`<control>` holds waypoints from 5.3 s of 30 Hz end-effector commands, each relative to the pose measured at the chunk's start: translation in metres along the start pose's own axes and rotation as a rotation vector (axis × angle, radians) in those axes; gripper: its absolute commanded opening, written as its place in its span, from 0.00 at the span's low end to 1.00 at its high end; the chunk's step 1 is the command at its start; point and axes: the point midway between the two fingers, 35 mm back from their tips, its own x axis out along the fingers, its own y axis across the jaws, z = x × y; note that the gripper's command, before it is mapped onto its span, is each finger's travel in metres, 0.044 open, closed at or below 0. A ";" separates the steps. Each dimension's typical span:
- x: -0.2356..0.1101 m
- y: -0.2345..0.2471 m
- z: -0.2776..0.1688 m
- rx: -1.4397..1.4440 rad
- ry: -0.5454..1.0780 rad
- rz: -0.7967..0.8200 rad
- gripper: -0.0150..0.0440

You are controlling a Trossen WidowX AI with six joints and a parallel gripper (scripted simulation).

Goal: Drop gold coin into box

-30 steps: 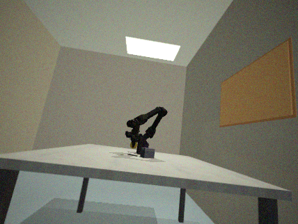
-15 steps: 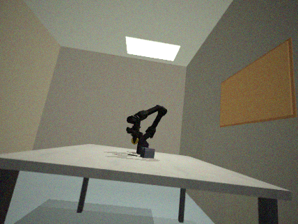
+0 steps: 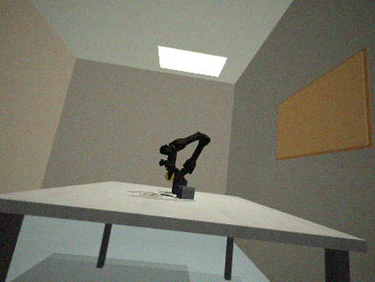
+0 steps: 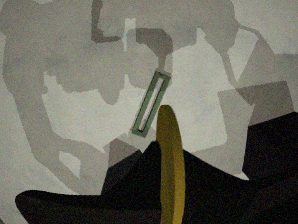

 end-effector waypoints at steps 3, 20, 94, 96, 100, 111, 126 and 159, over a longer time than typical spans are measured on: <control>0.000 -0.002 0.000 -0.182 -0.002 -0.005 0.25; 0.000 -0.003 0.001 -0.609 -0.001 -0.005 0.25; 0.000 0.012 -0.123 -0.607 -0.002 -0.004 0.25; 0.000 0.013 -0.122 -0.612 -0.004 -0.004 0.25; 0.000 0.013 -0.122 -0.612 -0.004 -0.004 0.25; 0.006 0.010 -0.123 -0.601 -0.003 -0.005 0.25; 0.013 0.010 -0.123 -0.599 -0.003 -0.004 0.25; 0.006 0.012 -0.123 -0.609 -0.009 -0.003 0.70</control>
